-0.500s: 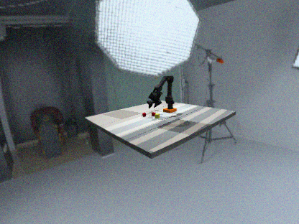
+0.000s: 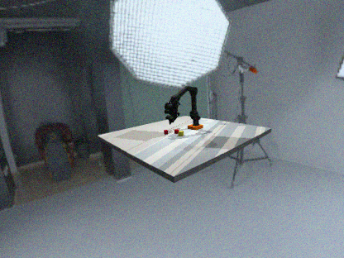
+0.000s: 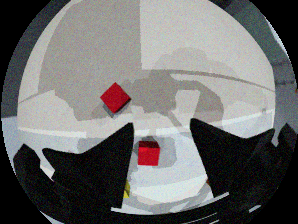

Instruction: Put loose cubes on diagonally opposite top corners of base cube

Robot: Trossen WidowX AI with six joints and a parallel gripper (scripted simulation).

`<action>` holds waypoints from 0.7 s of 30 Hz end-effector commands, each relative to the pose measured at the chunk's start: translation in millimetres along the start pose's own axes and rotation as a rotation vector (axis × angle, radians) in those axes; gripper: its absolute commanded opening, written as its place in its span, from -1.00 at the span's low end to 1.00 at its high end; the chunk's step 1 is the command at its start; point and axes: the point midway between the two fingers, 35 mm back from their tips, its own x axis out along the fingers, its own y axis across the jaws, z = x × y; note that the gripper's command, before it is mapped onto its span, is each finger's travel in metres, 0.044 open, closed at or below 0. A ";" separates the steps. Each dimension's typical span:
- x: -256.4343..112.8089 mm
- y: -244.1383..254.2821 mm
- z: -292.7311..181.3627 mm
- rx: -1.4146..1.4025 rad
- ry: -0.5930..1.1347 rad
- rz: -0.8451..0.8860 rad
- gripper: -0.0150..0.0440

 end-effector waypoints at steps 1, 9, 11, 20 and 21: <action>-5.1 11.4 10.2 -0.122 0.070 0.016 0.41; -16.6 32.3 34.0 -0.398 0.204 0.096 0.41; -19.2 37.0 40.4 -0.465 0.233 0.125 0.41; -26.1 48.3 58.8 -0.644 0.297 0.222 0.41; -26.1 48.3 58.8 -0.644 0.297 0.222 0.41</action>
